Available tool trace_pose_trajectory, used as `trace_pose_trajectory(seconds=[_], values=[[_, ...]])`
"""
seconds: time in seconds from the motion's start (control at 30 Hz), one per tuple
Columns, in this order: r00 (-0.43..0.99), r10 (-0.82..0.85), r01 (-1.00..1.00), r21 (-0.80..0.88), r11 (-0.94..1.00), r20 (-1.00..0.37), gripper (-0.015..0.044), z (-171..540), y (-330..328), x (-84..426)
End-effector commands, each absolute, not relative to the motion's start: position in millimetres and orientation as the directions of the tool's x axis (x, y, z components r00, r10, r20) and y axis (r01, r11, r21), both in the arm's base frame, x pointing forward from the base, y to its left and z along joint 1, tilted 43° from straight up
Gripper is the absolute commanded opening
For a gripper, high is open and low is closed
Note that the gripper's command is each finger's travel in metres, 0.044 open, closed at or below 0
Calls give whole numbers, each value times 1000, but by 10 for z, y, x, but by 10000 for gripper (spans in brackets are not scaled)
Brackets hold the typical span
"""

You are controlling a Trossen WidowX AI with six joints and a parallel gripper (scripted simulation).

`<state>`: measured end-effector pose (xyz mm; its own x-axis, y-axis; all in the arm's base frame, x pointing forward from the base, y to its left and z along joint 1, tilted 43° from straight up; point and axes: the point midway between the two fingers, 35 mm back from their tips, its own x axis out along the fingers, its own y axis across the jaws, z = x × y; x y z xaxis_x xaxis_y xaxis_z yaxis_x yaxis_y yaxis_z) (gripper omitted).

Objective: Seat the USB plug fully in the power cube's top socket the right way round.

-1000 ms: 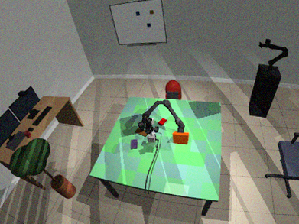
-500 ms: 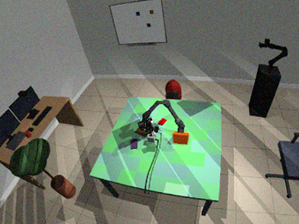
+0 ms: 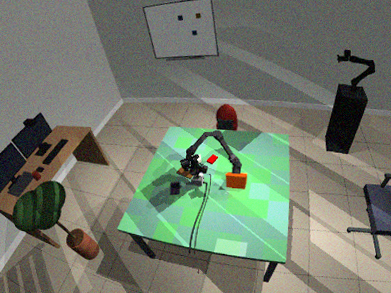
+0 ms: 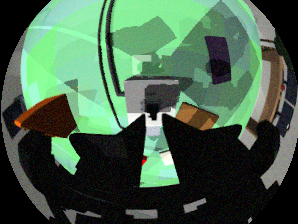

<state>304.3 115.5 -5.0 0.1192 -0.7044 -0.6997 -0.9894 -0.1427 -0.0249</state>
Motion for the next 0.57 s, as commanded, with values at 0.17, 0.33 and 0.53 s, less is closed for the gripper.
trace_pose_trajectory(seconds=[0.17, 0.33, 0.53], values=[[119, -704, -989, -25, -143, -700, 95, -50, 1155, 3044], [119, -704, -989, -25, -143, -700, 95, -14, 1189, 3038], [119, -704, -989, -25, -143, -700, 95, 30, 1229, 3031]])
